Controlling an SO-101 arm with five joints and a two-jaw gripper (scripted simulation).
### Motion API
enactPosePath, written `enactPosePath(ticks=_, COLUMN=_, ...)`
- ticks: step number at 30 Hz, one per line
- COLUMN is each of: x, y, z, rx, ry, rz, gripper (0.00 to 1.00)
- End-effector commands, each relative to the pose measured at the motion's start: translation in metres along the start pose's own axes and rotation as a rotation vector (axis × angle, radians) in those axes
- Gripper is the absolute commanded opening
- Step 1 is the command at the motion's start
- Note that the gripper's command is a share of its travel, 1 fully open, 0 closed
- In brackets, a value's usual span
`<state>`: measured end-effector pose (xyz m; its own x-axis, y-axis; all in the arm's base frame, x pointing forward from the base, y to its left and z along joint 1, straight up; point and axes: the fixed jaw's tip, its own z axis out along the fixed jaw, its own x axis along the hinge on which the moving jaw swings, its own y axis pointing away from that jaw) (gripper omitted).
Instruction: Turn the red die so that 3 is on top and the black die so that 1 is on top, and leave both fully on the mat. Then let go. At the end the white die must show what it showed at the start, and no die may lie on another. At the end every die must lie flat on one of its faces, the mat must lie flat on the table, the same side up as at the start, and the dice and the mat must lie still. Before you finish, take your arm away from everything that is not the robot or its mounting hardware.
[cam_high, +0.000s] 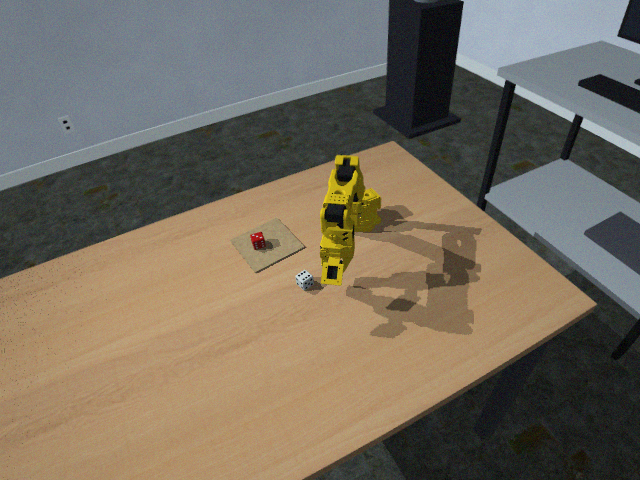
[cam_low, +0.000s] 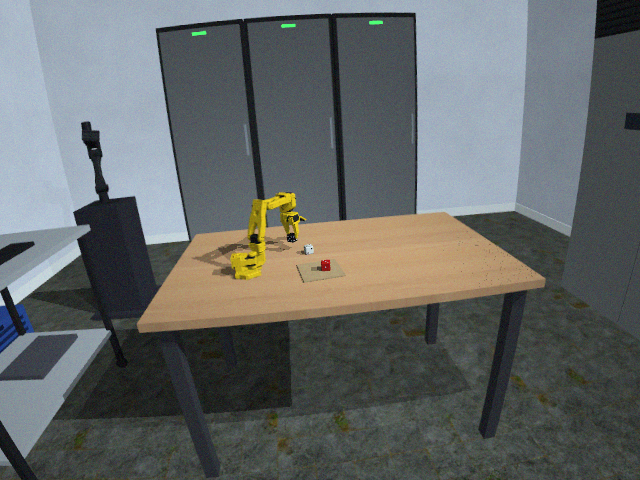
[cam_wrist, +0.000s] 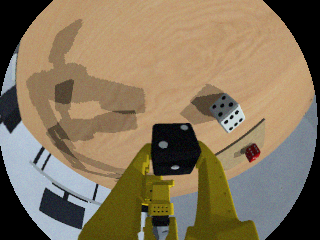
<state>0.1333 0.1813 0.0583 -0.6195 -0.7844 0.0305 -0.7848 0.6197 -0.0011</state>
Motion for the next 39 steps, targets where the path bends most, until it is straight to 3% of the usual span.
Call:
enactPosePath(ticks=1, x=-0.006, y=-0.002, z=-0.014, rx=-0.001, ry=-0.072, rz=0.02, gripper=0.0)
enactPosePath(ticks=5, x=-0.005, y=-0.016, z=-0.014, rx=-0.001, ry=-0.072, rz=0.079, gripper=0.0)
enactPosePath(ticks=10, x=0.0, y=-0.047, z=-0.013, rx=0.0, ry=-0.072, rz=0.217, gripper=0.0)
enactPosePath(ticks=12, x=0.0, y=-0.047, z=-0.013, rx=0.0, ry=-0.072, rz=0.217, gripper=0.0)
enactPosePath(ticks=14, x=0.004, y=-0.063, z=-0.012, rx=0.0, ry=-0.072, rz=0.29, gripper=0.0)
enactPosePath(ticks=19, x=0.023, y=-0.106, z=-0.011, rx=0.001, ry=-0.071, rz=0.496, gripper=0.0)
enactPosePath(ticks=27, x=0.068, y=-0.161, z=-0.007, rx=0.003, ry=-0.068, rz=0.818, gripper=0.0)
enactPosePath(ticks=29, x=0.068, y=-0.161, z=-0.007, rx=0.003, ry=-0.068, rz=0.818, gripper=0.0)
enactPosePath(ticks=34, x=0.091, y=-0.179, z=-0.005, rx=0.004, ry=-0.066, rz=0.956, gripper=0.0)
enactPosePath(ticks=39, x=0.104, y=-0.187, z=-0.005, rx=0.004, ry=-0.066, rz=1.023, gripper=0.0)
